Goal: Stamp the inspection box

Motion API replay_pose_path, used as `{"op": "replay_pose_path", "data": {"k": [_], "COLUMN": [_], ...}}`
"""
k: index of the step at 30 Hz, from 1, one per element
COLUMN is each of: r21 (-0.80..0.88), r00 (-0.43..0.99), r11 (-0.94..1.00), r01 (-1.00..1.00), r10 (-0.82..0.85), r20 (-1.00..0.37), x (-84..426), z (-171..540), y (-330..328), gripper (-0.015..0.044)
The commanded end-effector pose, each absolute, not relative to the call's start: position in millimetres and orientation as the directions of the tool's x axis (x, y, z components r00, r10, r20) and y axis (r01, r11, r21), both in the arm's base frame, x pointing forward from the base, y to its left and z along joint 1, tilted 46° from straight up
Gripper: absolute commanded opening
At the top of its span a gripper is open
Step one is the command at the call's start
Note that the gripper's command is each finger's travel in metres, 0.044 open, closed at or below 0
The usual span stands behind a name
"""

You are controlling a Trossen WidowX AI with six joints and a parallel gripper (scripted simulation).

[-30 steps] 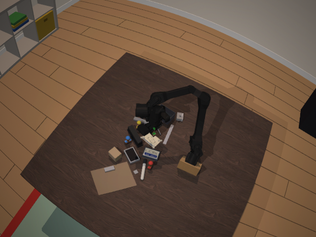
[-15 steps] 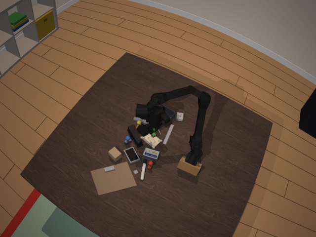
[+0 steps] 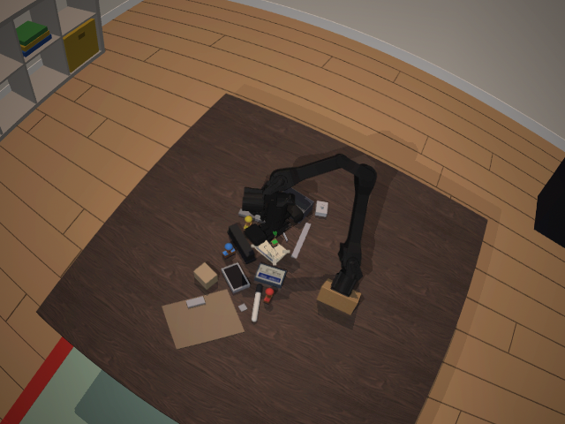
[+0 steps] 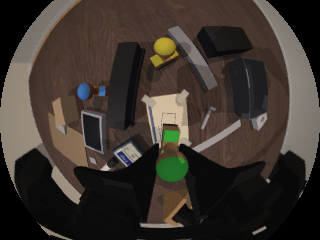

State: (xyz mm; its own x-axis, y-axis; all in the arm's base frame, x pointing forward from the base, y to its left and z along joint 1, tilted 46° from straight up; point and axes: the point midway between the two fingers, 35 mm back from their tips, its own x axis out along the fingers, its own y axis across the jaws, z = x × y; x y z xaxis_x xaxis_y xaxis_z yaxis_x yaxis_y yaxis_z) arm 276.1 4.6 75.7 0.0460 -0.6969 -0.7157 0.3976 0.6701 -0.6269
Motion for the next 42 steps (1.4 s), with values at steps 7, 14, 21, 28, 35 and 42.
{"op": "replay_pose_path", "data": {"k": [7, 14, 21, 28, 35, 42], "r21": [-0.629, -0.628, -0.628, -0.628, -0.628, -0.628], "r00": [0.05, 0.051, 0.052, 0.053, 0.054, 0.055], "r11": [0.672, 0.672, 0.672, 0.672, 0.672, 0.672], "r01": [0.392, 0.392, 0.392, 0.392, 0.392, 0.392], "r10": [-0.698, -0.698, -0.698, -0.698, -0.698, -0.699], "r20": [-0.714, -0.714, -0.714, -0.714, -0.714, -0.713], "x": [276.8, 277.0, 277.2, 277.3, 277.3, 277.3], "z": [71.1, 67.8, 64.6, 61.4, 58.2, 55.1], "y": [-0.2, -3.5, -6.9, -10.2, -13.6, -17.0], "gripper": [0.0, 0.0, 0.0, 0.0, 0.0, 0.0]}}
